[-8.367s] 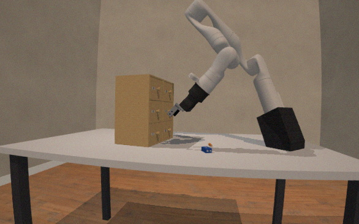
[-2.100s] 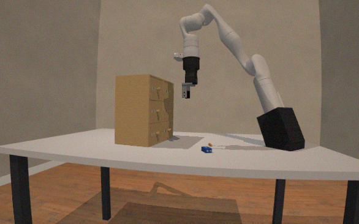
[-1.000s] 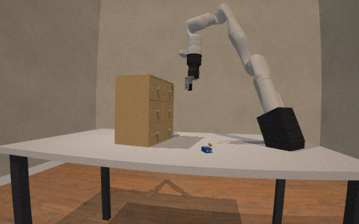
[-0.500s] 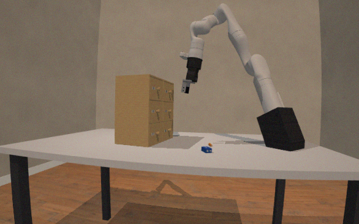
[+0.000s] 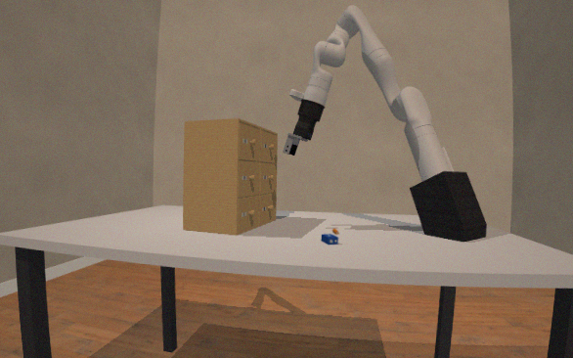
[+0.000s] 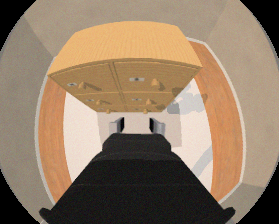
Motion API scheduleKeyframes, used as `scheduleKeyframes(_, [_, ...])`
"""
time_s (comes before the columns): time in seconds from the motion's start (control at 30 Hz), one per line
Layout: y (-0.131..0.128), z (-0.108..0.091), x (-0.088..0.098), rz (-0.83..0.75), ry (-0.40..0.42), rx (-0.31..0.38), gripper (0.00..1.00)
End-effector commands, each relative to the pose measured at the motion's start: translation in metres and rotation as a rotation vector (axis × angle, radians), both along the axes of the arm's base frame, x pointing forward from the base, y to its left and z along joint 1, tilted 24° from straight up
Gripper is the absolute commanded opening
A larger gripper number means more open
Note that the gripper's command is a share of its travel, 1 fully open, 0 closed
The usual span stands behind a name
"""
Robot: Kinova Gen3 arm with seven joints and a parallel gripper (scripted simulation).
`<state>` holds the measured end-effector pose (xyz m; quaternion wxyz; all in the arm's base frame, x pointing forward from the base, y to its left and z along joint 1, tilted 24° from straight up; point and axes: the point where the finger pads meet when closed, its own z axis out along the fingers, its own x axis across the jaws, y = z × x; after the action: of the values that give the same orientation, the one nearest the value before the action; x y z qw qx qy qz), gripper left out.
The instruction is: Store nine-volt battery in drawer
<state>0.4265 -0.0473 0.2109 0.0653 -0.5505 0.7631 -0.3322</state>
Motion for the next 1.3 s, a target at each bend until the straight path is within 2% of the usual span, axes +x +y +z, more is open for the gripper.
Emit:
scheduleKeyframes(0.0, [-0.003, -0.01, -0.002, 0.01, -0.006, -0.024, 1.0])
scheduleKeyframes(0.77, [-0.019, -0.035, 0.026, 0.08, -0.214, -0.106, 1.0])
scheduleKeyframes(1.27, [-0.03, -0.046, 0.041, 0.103, -0.31, -0.152, 1.0])
